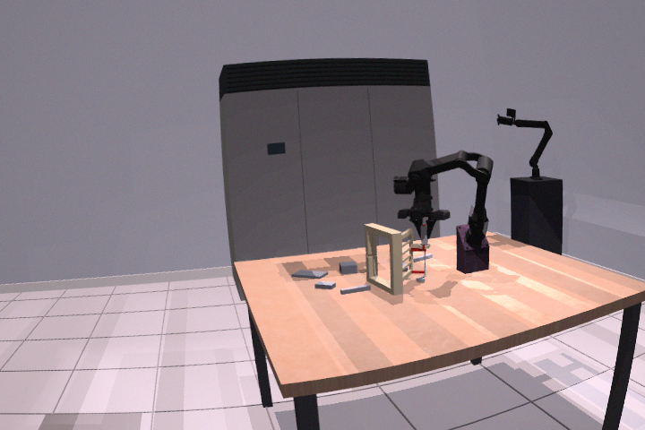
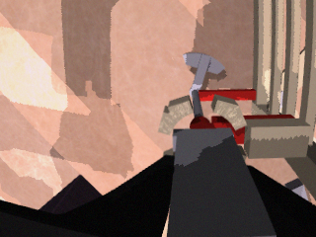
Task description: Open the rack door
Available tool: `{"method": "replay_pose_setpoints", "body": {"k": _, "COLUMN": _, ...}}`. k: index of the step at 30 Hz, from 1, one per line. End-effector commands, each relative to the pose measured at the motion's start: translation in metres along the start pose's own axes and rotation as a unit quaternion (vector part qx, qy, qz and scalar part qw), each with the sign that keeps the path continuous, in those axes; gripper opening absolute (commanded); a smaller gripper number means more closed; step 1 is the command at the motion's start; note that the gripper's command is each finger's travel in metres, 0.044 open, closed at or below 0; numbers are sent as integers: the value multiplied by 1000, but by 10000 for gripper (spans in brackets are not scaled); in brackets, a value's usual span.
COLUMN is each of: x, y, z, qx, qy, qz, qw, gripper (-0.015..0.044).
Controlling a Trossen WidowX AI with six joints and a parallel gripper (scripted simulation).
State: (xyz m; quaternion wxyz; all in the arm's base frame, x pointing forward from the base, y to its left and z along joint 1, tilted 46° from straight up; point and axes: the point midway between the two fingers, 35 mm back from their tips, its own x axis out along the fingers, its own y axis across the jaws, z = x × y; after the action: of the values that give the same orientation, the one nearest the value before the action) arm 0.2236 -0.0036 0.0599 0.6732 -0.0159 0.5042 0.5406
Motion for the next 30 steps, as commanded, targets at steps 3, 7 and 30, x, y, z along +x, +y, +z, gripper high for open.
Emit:
{"method": "replay_pose_setpoints", "body": {"k": 3, "x": 0, "y": 17, "z": 4, "qx": 67, "qy": -2, "qz": -1, "qw": 998, "gripper": 18}}
{"method": "replay_pose_setpoints", "body": {"k": 7, "x": 0, "y": 27, "z": 7, "qx": 101, "qy": -2, "qz": 0, "qw": 995, "gripper": 18}}
{"method": "replay_pose_setpoints", "body": {"k": 30, "x": 0, "y": 72, "z": 33, "qx": 270, "qy": -2, "qz": 1, "qw": 963, "gripper": 18}}
